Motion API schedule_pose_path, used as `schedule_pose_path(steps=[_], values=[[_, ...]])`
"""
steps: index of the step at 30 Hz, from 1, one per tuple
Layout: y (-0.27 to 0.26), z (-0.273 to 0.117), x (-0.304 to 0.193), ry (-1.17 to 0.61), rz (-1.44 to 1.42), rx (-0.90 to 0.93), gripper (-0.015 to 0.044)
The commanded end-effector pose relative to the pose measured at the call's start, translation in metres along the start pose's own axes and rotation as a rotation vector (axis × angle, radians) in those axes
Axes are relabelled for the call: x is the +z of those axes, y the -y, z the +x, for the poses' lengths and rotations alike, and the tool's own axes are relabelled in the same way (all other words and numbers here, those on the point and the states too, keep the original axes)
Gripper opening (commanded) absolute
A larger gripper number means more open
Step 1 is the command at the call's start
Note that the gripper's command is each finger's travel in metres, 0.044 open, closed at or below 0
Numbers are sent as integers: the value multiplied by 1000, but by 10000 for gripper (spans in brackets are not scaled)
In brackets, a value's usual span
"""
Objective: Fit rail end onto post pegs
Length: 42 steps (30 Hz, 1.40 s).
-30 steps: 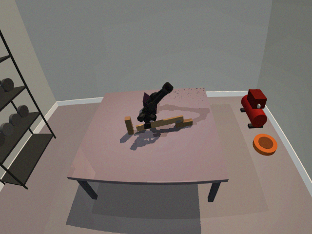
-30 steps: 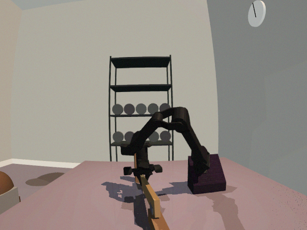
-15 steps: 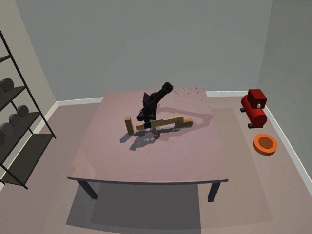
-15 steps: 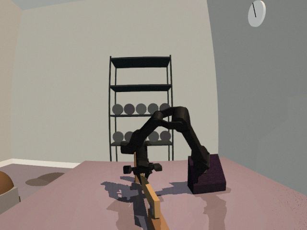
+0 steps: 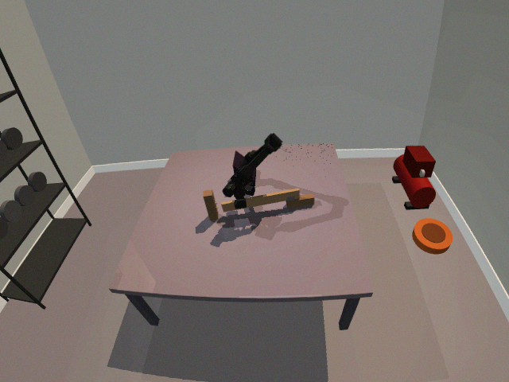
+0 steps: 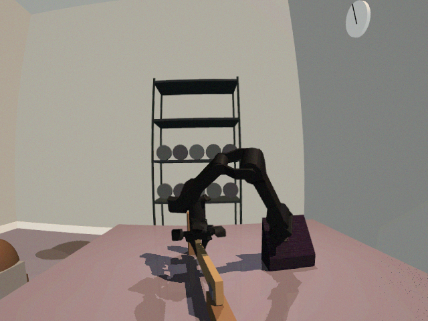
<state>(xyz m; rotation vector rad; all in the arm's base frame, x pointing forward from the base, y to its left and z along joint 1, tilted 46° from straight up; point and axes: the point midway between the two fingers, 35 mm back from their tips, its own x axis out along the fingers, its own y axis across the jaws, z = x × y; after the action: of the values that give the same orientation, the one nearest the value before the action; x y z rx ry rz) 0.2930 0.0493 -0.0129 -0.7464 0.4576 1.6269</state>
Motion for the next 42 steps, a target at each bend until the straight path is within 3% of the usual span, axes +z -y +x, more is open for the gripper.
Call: schedule_pose_path(steps=[1, 42], values=[[4, -8, 0, -5, -3, -21, 0], [3, -17, 0, -5, -3, -21, 0]])
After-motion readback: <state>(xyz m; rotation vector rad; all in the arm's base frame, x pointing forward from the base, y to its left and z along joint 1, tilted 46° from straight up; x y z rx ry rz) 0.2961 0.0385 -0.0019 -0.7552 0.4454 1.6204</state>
